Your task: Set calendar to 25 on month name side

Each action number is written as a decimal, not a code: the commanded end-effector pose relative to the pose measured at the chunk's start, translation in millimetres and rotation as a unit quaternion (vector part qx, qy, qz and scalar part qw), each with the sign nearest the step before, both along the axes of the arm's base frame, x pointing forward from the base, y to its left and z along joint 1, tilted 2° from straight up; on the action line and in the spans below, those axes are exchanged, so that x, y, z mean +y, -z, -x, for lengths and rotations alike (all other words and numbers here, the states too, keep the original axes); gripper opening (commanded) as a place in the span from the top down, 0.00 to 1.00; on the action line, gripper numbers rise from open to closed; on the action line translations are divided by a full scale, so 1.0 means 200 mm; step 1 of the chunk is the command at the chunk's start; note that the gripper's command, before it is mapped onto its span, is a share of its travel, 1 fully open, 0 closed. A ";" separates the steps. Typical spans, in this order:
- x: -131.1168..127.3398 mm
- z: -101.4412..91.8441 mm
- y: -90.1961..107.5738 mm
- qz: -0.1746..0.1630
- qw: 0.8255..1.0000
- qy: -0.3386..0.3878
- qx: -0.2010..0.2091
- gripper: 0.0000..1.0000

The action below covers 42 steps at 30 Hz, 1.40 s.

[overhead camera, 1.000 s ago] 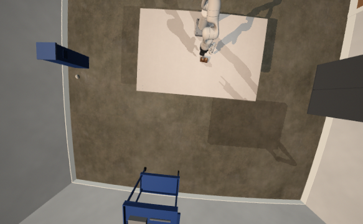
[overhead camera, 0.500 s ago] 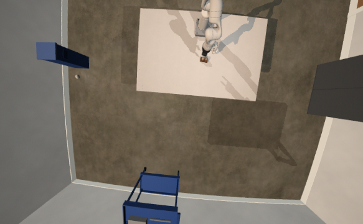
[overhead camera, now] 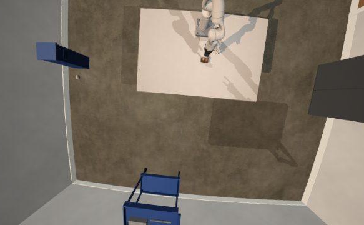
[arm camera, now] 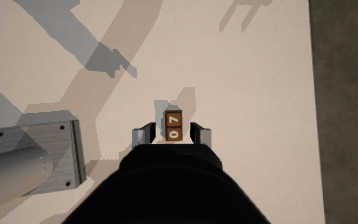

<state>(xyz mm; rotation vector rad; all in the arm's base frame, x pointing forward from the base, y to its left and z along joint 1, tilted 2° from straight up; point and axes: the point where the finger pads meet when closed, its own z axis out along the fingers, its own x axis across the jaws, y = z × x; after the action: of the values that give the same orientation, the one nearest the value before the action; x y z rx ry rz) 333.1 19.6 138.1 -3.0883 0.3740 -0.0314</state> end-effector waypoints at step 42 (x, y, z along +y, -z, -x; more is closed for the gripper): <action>0.03 -0.01 0.23 -0.001 1.000 -0.012 -0.001 0.10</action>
<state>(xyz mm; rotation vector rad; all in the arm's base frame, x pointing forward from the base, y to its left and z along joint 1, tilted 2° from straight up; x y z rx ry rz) 335.2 25.9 92.0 -3.0903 0.3381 -0.0319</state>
